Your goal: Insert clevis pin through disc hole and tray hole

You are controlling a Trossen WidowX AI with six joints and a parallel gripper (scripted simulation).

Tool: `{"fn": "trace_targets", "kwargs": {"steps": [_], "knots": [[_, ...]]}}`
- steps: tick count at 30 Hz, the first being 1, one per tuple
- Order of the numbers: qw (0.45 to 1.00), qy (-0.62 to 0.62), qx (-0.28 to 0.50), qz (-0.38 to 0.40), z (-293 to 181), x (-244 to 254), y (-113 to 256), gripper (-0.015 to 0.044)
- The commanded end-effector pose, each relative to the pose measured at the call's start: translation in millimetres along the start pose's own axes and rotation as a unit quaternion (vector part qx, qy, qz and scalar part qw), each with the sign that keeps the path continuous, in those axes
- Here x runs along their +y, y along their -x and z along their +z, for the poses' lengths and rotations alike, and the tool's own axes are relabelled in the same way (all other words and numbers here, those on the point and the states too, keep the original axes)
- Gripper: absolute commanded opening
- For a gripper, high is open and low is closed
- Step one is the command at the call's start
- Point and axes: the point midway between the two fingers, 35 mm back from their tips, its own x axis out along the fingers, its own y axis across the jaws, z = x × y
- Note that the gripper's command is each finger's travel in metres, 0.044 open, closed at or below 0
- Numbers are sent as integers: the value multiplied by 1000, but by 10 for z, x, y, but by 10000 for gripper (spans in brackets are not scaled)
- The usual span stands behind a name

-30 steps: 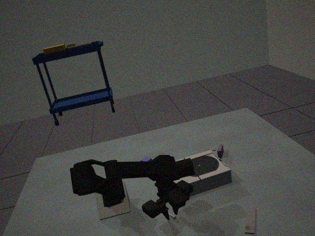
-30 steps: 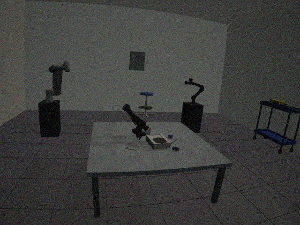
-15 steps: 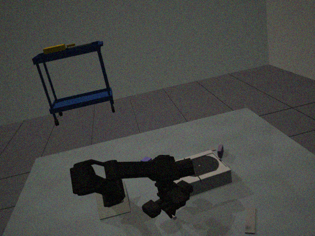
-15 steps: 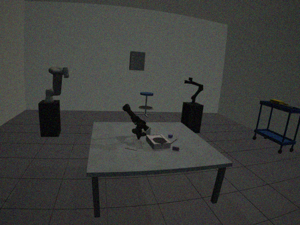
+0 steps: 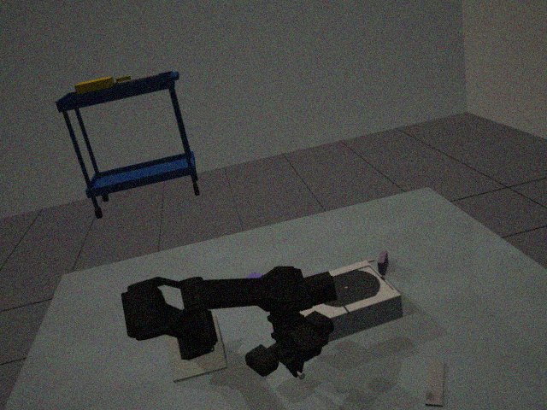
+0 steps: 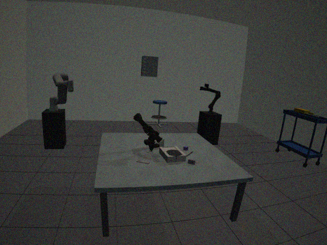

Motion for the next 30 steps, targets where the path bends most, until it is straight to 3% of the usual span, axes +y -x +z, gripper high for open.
{"fn": "trace_targets", "kwargs": {"steps": [1, 16, 30], "knots": [[1000, -3, -1, 3, 11, 13, 122, 0], [1000, -2, 0, 3, 10, 13, 630, 0], [1000, 1, 2, 2, 86, 82, 623, 0]]}}
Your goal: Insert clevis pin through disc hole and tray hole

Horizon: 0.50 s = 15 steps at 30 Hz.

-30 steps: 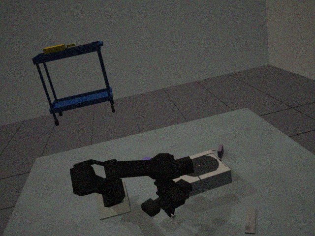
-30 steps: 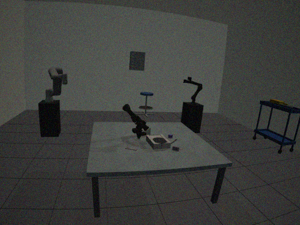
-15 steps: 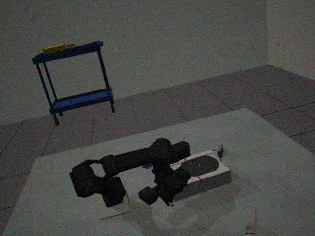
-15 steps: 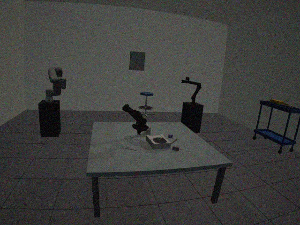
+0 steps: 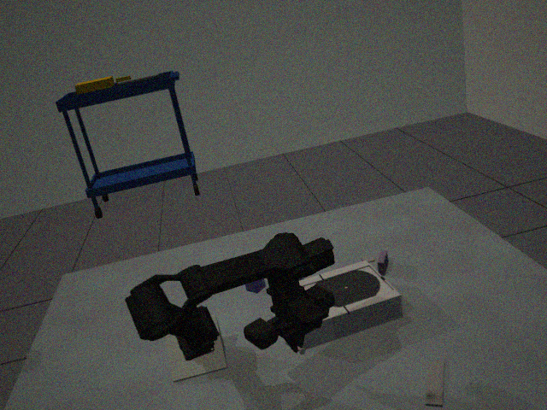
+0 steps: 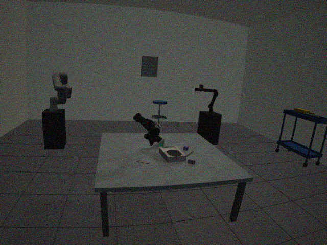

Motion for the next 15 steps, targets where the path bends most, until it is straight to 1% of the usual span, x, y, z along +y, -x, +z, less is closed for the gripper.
{"fn": "trace_targets", "kwargs": {"steps": [1, 15], "knots": [[1000, 5, 2, 0, 7, 10, -9, 0], [1000, 21, 2, 0, -3, 0, -212, 0]]}}
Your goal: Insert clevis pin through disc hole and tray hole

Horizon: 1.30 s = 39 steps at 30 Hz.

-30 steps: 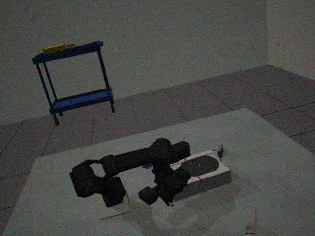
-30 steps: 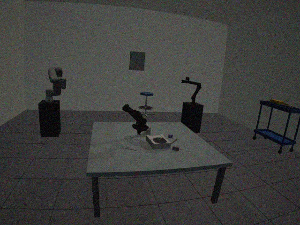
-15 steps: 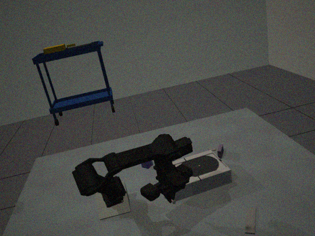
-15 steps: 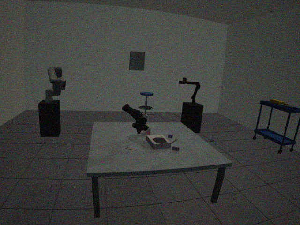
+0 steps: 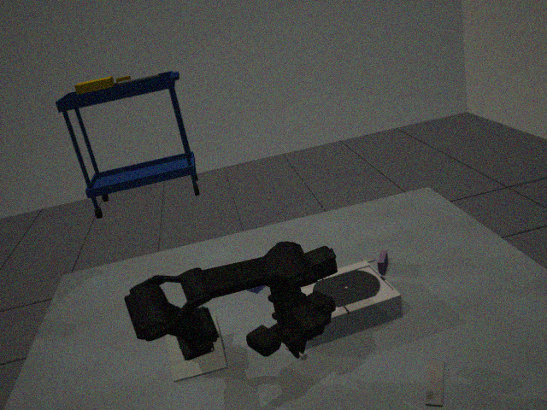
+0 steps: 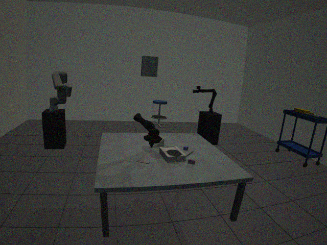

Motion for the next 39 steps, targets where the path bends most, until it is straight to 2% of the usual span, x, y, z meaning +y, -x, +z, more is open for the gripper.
{"fn": "trace_targets", "kwargs": {"steps": [1, 29, 39], "knots": [[1000, 4, -1, -2, -2, -8, -75, 0], [1000, 4, -2, -2, 15, 3, -533, 0], [1000, 4, -2, -2, 16, 3, -544, 0]]}}
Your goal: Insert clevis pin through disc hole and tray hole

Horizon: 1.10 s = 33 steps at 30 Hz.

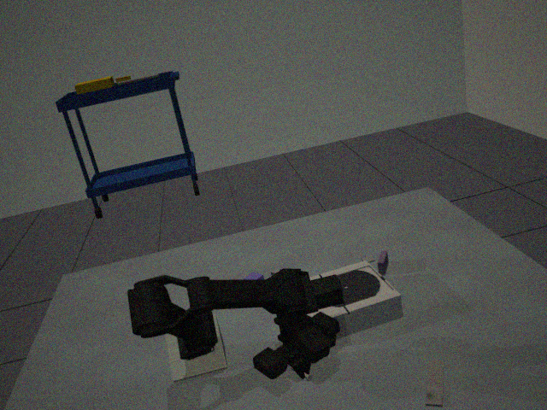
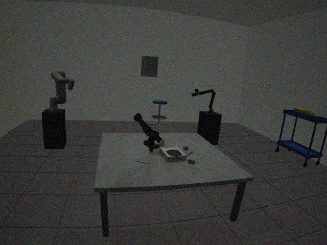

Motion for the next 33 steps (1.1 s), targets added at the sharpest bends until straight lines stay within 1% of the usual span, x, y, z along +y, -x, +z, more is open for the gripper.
{"fn": "trace_targets", "kwargs": {"steps": [1, 3, 9, 15, 20, 22, 33], "knots": [[1000, 1, -1, -2, 1, -6, -12, 0], [1000, 1, -1, -2, 1, -6, -12, 0], [1000, 1, 0, 0, -1, 0, -1, 157], [1000, 17, 1, 11, 11, 67, 25, 160], [989, 6, 146, 0, 77, 21, 59, 160], [983, -1, 184, -1, 97, 3, 82, 160], [982, -2, 189, -1, 101, 1, 64, 160]]}}
